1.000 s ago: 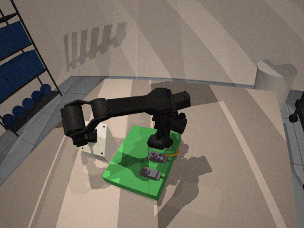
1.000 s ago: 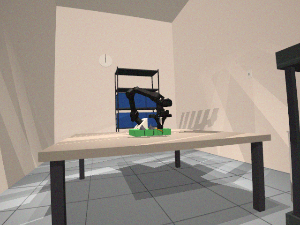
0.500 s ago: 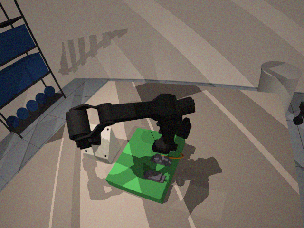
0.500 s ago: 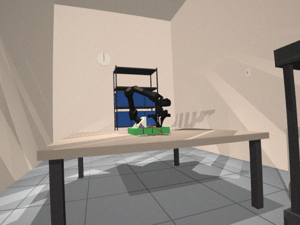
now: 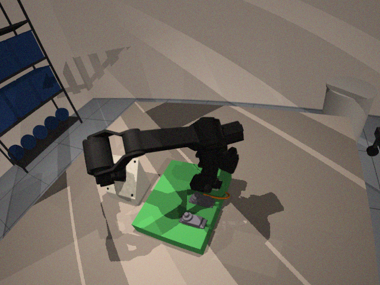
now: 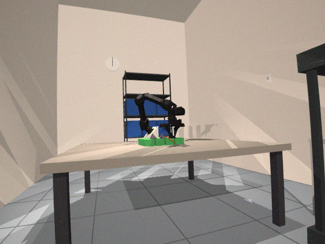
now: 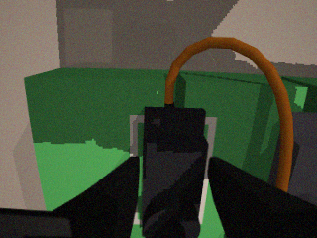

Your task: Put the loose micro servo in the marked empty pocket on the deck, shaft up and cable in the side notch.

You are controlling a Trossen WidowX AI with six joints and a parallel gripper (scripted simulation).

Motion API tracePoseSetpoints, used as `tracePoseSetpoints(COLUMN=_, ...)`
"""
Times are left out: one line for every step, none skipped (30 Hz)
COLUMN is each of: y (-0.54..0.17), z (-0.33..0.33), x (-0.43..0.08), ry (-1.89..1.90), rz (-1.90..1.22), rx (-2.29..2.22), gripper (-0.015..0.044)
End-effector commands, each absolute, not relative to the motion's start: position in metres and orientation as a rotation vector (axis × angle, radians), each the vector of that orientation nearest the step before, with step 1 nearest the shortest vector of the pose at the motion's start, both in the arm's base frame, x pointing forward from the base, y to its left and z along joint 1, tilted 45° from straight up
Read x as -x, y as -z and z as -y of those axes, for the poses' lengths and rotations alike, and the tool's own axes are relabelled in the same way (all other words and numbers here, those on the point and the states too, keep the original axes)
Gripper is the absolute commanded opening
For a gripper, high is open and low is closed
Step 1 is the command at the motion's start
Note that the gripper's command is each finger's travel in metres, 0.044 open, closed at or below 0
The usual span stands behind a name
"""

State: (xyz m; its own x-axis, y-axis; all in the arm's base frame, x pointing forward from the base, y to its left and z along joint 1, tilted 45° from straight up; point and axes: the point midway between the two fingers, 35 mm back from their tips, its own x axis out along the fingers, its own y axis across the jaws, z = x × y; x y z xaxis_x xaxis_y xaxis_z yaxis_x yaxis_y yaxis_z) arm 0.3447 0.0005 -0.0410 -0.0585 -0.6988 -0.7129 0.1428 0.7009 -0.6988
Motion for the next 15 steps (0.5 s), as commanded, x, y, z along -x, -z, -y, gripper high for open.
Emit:
tracePoseSetpoints(y=0.027, z=-0.015, x=-0.347, ry=0.732, rz=-1.473, rx=0.477, gripper=0.0187)
tracePoseSetpoints(y=0.020, z=-0.021, x=-0.346, ry=0.732, rz=-1.474, rx=0.477, gripper=0.0187)
tracePoseSetpoints(y=0.018, z=-0.023, x=-0.344, ry=0.732, rz=-1.474, rx=0.477, gripper=0.0187)
tracePoseSetpoints(y=0.017, z=-0.023, x=-0.343, ry=0.732, rz=-1.474, rx=0.477, gripper=0.0187)
tracePoseSetpoints(y=0.018, z=-0.024, x=-0.343, ry=0.731, rz=-1.474, rx=0.477, gripper=0.0187)
tracePoseSetpoints(y=0.018, z=-0.024, x=-0.343, ry=0.731, rz=-1.474, rx=0.477, gripper=0.0187)
tracePoseSetpoints(y=0.019, z=-0.025, x=-0.343, ry=0.731, rz=-1.474, rx=0.477, gripper=0.0187)
tracePoseSetpoints(y=0.020, z=-0.025, x=-0.341, ry=0.722, rz=-1.474, rx=0.491, gripper=0.0214)
tracePoseSetpoints(y=0.018, z=-0.029, x=-0.336, ry=0.721, rz=-1.474, rx=0.489, gripper=0.0240)
tracePoseSetpoints(y=0.016, z=-0.035, x=-0.330, ry=0.719, rz=-1.475, rx=0.487, gripper=0.0266)
tracePoseSetpoints(y=0.012, z=-0.042, x=-0.322, ry=0.717, rz=-1.476, rx=0.485, gripper=0.0293)
tracePoseSetpoints(y=0.008, z=-0.050, x=-0.312, ry=0.715, rz=-1.477, rx=0.482, gripper=0.0319)
tracePoseSetpoints(y=0.003, z=-0.059, x=-0.299, ry=0.714, rz=-1.479, rx=0.479, gripper=0.0345)
tracePoseSetpoints(y=-0.003, z=-0.068, x=-0.284, ry=0.715, rz=-1.480, rx=0.477, gripper=0.0371)
tracePoseSetpoints(y=-0.010, z=-0.076, x=-0.267, ry=0.719, rz=-1.482, rx=0.477, gripper=0.0397)
